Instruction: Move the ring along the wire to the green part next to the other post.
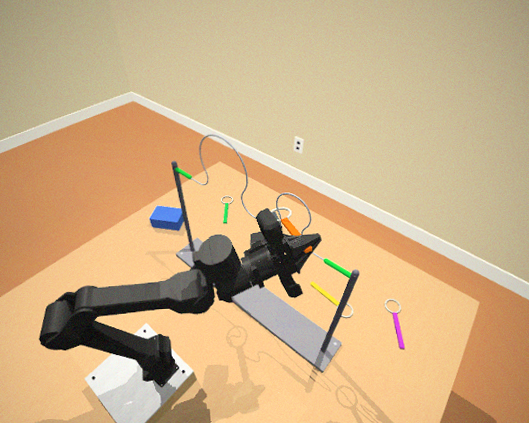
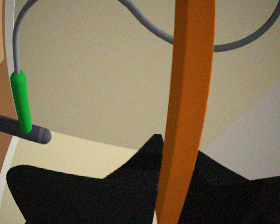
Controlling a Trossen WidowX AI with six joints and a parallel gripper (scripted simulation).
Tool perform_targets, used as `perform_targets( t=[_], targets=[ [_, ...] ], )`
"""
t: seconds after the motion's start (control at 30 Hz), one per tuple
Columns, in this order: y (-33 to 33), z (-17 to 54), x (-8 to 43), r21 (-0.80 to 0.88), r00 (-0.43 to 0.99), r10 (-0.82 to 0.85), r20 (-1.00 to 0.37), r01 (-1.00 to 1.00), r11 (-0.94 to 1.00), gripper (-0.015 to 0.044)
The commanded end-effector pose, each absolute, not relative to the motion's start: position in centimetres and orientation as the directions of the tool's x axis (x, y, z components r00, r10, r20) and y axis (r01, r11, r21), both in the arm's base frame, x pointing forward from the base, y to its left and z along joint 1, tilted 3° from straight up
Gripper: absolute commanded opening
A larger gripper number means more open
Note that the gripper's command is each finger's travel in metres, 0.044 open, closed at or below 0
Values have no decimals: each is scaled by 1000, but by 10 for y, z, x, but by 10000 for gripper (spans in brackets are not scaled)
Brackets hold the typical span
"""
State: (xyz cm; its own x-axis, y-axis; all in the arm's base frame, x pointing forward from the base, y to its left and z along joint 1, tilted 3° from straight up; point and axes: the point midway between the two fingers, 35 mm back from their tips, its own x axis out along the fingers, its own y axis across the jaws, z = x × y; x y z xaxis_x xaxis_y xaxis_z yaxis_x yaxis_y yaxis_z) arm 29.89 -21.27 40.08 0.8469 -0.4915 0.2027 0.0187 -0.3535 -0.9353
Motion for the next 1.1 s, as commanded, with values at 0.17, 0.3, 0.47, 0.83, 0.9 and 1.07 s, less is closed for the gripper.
perform_targets(
  t=[0.17,0.3,0.47,0.83,0.9,1.07],
  targets=[
    [-220,375,297,-978,842,-521,139,32,-208,-150],
    [-222,361,297,-992,840,-534,99,38,-124,-150],
    [-222,346,296,-999,837,-545,52,45,-25,-150],
    [-216,306,295,-968,831,-551,-80,67,241,-150],
    [-213,299,295,-955,830,-548,-104,71,289,-150],
    [-206,282,295,-911,828,-537,-164,81,404,-150]
  ],
)
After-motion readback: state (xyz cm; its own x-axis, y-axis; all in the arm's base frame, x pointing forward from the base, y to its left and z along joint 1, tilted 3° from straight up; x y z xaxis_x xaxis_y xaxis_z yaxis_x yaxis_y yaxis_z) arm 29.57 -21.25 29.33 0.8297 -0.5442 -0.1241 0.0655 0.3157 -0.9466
